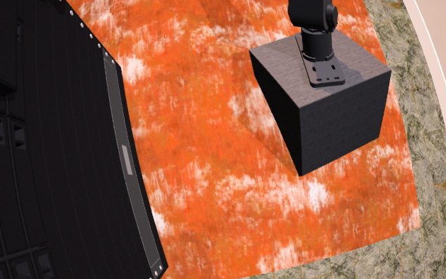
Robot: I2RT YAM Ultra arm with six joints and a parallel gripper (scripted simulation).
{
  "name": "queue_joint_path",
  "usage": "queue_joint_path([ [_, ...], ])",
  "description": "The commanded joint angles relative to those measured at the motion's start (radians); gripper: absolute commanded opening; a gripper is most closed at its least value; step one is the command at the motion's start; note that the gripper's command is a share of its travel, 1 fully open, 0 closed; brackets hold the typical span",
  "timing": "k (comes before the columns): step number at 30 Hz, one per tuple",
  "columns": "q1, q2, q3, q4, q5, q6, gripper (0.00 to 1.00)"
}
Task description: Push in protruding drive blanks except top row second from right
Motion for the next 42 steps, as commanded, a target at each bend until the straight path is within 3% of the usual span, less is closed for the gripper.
queue_joint_path([
  [1,-0.005,0.031,0.044,0.028,-0.066,0.0,0.0],
  [42,-0.013,0.055,0.065,0.032,-0.071,0.001,0.0],
])
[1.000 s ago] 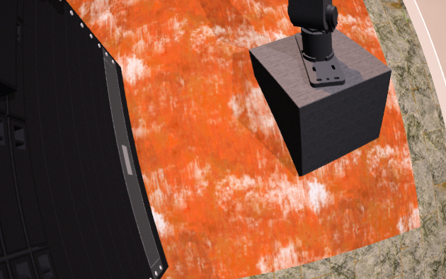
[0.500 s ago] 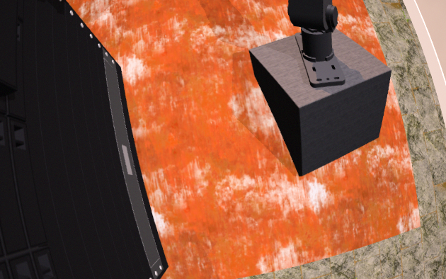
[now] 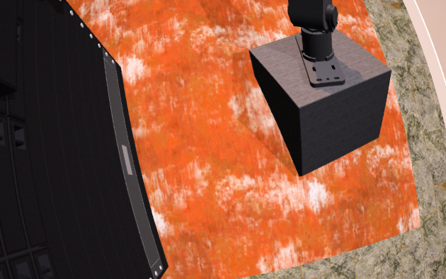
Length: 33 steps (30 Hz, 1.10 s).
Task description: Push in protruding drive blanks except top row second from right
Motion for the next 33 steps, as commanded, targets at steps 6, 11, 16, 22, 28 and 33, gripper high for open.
queue_joint_path([
  [6,-0.001,0.038,0.049,0.03,-0.074,0.0,0.0],
  [11,-0.001,0.038,0.049,0.03,-0.074,0.0,0.0],
  [16,-0.001,0.038,0.049,0.03,-0.074,0.0,0.0],
  [22,-0.001,0.038,0.049,0.03,-0.074,0.0,0.0],
  [28,-0.011,0.045,0.054,0.032,-0.078,0.001,0.0],
  [33,-0.014,0.049,0.058,0.033,-0.081,0.001,0.0],
])
